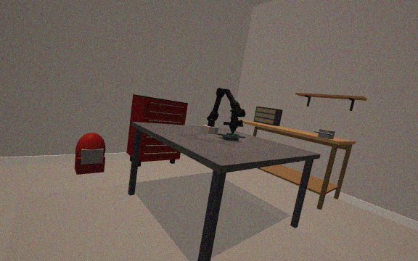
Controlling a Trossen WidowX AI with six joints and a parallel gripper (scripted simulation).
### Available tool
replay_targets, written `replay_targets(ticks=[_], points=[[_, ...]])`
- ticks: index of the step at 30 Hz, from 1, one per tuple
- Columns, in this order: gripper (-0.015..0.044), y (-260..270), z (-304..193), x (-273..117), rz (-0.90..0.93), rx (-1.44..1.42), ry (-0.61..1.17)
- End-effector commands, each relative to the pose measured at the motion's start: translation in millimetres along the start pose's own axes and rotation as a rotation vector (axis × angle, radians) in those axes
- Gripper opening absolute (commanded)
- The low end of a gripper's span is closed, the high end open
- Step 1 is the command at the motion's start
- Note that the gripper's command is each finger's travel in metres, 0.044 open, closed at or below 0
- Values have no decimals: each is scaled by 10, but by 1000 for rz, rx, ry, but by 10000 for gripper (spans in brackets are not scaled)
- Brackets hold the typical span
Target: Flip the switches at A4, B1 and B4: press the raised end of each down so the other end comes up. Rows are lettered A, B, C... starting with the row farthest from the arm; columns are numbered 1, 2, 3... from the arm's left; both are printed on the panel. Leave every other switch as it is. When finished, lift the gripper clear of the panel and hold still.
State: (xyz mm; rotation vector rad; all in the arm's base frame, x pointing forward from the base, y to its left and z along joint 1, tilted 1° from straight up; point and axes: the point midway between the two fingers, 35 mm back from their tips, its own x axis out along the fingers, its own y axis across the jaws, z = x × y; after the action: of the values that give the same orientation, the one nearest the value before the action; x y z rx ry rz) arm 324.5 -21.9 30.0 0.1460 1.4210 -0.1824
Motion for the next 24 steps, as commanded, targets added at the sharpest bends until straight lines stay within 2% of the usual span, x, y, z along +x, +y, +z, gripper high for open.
replay_targets(ticks=[1,24], points=[[0,-2,1,7,-1,-4,0],[0,-2,0,32,-1,-4,0]])
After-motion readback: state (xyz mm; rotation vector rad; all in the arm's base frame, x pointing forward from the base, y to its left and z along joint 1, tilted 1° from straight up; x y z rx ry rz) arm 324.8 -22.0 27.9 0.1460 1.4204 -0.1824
